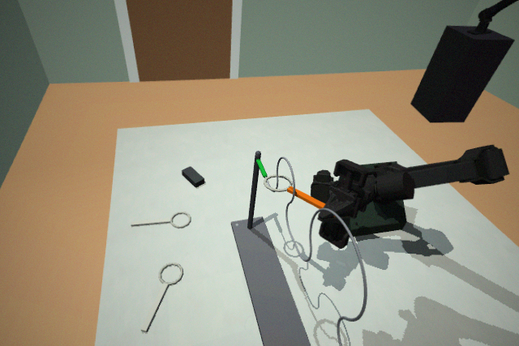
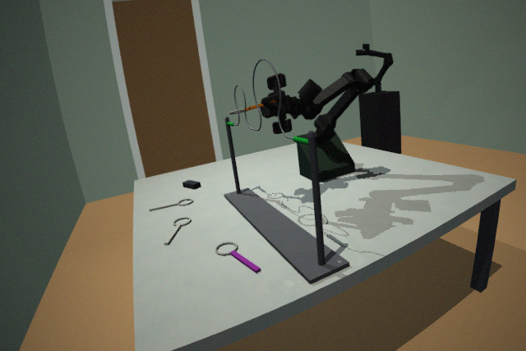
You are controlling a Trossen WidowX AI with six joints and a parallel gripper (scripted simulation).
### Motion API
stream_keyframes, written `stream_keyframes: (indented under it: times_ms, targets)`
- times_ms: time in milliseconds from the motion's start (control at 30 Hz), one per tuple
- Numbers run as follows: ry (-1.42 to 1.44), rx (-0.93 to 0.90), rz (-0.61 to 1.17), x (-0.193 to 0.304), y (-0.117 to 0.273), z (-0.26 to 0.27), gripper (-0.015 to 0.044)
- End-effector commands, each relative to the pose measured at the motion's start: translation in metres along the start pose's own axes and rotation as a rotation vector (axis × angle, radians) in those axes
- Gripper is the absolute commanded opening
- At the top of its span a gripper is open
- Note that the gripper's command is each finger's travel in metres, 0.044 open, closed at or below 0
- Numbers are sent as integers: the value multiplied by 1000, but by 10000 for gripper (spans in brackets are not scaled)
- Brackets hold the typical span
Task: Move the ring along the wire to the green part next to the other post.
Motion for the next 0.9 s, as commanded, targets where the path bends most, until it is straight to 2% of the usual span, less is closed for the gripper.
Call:
stream_keyframes:
  times_ms: [0,633,867]
  targets:
    - [79,44,14,0,2,-16,-150]
    - [481,257,96,-13,22,-82,-150]
    - [639,313,52,-23,23,-106,-150]
Point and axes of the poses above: the point midway between the two fingers, 35 mm back from their tips, its own y axis back along the fingers, its own z axis across the jaws, x = y × z, the point moved 2 cm from there along y, back along the fingers, and after that the axes turned 7 degrees about y, right-handed, at the moved point
